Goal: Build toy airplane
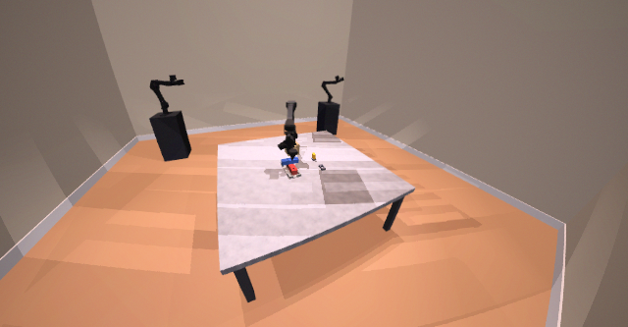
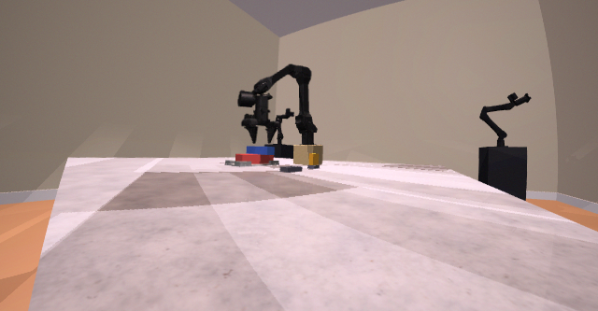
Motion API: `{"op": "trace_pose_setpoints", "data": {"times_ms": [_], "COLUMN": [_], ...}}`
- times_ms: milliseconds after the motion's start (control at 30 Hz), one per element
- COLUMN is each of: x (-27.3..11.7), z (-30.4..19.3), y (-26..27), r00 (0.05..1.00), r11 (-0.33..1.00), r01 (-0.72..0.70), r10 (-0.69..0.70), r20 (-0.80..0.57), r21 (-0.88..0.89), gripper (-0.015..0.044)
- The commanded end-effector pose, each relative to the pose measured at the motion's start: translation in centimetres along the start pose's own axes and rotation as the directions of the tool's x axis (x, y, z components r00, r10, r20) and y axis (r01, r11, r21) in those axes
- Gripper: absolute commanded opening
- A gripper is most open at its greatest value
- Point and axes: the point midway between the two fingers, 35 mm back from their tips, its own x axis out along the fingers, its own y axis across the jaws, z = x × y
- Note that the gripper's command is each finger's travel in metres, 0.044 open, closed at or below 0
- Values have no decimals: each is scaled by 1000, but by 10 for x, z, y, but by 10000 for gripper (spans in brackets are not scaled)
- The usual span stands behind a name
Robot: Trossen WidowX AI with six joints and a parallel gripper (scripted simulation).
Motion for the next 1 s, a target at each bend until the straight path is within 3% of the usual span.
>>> {"op": "trace_pose_setpoints", "data": {"times_ms": [0, 267, 400, 600, 800, 967], "x": [-52, -55, -55, -54, -54, -54], "z": [1, 3, 3, 3, 3, 3], "y": [3, 6, 6, 6, 6, 6], "r00": [999, 999, 999, 999, 999, 999], "r11": [999, 999, 946, 621, 115, 54], "r01": [-49, -49, -41, -17, 11, 14], "r10": [49, 49, 49, 49, 49, 49], "r20": [17, 17, 17, 17, 17, 17], "r21": [3, -13, -320, -784, -993, -998], "gripper": [440, 440, 440, 440, 440, 440]}}
